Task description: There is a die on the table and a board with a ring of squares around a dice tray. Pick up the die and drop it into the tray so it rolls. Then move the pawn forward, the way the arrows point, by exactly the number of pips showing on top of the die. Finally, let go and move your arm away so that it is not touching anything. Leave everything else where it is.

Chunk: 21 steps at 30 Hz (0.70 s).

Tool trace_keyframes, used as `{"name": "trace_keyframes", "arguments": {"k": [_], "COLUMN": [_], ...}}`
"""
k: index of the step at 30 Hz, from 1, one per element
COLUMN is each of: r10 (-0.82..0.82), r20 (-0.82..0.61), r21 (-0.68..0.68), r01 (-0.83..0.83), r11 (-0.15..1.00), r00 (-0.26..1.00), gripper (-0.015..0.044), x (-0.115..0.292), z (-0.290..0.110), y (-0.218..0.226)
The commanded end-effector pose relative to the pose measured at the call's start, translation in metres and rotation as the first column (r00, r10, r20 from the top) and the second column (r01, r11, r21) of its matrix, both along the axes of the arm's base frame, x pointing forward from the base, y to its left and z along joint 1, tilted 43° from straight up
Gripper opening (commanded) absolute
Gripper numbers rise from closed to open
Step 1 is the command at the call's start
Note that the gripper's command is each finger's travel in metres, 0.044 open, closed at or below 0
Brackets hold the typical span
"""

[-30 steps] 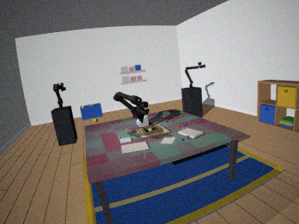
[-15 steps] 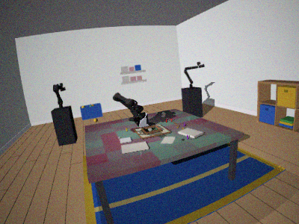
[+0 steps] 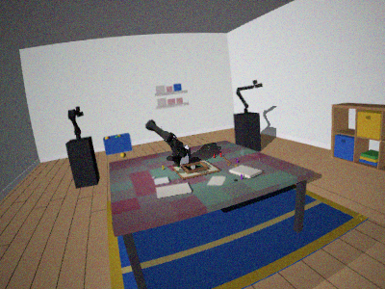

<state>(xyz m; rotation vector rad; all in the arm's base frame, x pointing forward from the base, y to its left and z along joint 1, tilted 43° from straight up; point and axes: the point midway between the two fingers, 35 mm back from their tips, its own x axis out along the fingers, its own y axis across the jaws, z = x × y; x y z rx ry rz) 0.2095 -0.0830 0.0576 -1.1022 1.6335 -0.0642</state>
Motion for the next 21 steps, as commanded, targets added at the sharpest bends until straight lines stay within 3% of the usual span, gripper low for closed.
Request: {"name": "trace_keyframes", "arguments": {"k": [1,8,18,21], "r10": [0.001,0.001,0.0,0.001], "r20": [-0.005,-0.005,-0.001,-0.004], "r21": [-0.004,-0.005,0.0,0.001], "r01": [-0.001,-0.001,0.0,-0.001], "r11": [1.0,1.0,1.0,1.0], "r00": [1.0,1.0,1.0,1.0], "gripper": [0.0,0.0,0.0262,0.0341], "x": [0.0,0.0,0.0,0.0], "z": [-0.003,-0.011,-0.007,0.014], "y": [-0.004,-0.011,-0.007,0.014]}}
